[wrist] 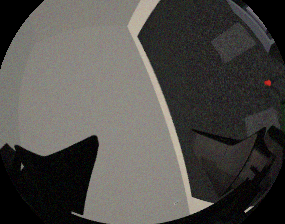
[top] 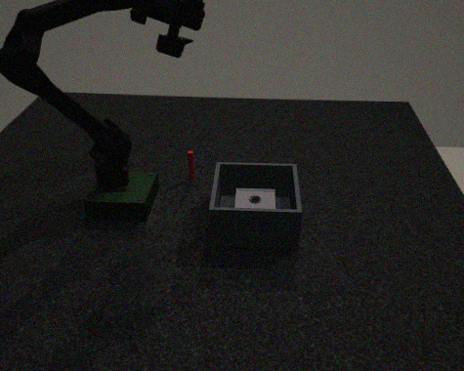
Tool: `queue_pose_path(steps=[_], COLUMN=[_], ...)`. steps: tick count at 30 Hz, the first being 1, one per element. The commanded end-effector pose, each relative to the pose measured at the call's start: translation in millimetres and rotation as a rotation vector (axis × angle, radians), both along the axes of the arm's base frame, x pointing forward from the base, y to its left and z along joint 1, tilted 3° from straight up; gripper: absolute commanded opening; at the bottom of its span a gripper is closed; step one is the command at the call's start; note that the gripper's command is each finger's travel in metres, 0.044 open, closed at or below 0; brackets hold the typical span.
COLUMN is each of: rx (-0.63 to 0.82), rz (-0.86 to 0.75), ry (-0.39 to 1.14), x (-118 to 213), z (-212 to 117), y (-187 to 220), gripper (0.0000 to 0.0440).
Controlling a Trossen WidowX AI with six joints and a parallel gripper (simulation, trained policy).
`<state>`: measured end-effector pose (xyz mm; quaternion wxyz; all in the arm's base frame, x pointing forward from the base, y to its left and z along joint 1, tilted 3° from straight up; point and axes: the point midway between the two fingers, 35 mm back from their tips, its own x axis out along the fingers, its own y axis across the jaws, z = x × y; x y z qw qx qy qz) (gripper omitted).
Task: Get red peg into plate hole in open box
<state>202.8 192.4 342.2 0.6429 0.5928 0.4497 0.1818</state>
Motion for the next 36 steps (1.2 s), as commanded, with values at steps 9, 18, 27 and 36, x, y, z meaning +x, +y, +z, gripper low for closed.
queue_pose_path(steps=[9,18,27,36], rx=[-0.317,-0.567,-0.796,-0.958], rz=[-0.117,-0.121,-0.079,-0.05], ry=[0.208,0.4,0.605,0.739], x=[8.9,-3.9,-21.5,-28.0], z=[-82.6,-137.2,-185.2,-228.0], y=[-37.5,-64.3,-82.5,-89.4], gripper=[0.044,0.044,0.044,0.044])
